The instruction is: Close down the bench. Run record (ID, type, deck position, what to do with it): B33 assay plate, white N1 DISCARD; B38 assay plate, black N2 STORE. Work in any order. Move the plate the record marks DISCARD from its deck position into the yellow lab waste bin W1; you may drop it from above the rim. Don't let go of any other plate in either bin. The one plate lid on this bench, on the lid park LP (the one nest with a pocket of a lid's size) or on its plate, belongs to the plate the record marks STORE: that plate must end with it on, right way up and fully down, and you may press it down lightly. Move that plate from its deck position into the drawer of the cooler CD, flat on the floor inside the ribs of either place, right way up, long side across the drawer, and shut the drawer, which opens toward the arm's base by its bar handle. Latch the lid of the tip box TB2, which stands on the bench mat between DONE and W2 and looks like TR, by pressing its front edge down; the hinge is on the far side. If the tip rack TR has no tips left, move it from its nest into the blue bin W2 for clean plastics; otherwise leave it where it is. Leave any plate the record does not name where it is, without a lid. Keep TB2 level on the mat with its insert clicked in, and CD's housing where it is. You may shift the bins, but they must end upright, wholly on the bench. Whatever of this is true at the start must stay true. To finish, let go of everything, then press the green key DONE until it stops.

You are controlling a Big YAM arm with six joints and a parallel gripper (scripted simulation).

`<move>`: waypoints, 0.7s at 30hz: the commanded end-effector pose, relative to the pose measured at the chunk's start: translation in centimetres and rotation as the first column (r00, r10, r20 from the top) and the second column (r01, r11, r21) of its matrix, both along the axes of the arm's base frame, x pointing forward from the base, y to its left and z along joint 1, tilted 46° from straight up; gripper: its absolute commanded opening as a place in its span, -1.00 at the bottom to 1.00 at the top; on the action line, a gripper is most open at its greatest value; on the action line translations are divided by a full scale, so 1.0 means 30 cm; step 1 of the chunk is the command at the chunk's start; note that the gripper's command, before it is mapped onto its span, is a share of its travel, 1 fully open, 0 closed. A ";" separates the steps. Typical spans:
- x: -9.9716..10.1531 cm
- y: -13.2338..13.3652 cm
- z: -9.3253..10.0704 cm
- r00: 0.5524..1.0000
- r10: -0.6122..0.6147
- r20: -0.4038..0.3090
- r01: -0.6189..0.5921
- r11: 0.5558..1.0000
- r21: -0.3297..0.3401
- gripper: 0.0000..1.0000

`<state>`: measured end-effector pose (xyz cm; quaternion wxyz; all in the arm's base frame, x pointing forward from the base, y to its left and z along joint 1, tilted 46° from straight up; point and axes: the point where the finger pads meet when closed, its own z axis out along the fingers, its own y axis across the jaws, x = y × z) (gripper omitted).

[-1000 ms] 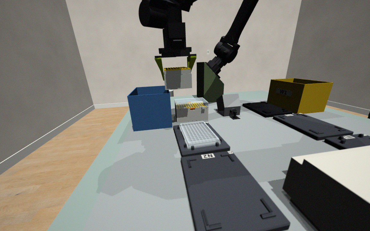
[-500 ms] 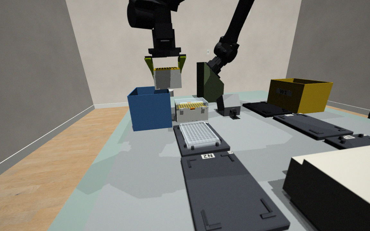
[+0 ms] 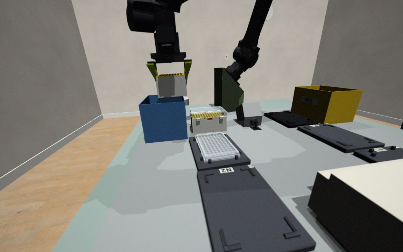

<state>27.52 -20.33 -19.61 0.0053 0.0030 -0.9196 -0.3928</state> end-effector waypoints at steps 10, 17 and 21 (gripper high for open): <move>0.035 -0.193 -0.028 0.998 -0.016 0.062 0.020 0.998 -0.061 -1.00; 0.054 -0.191 -0.039 0.998 -0.003 0.071 0.009 0.997 -0.074 -1.00; 0.054 -0.191 -0.039 0.998 -0.004 0.070 0.009 0.997 -0.074 -1.00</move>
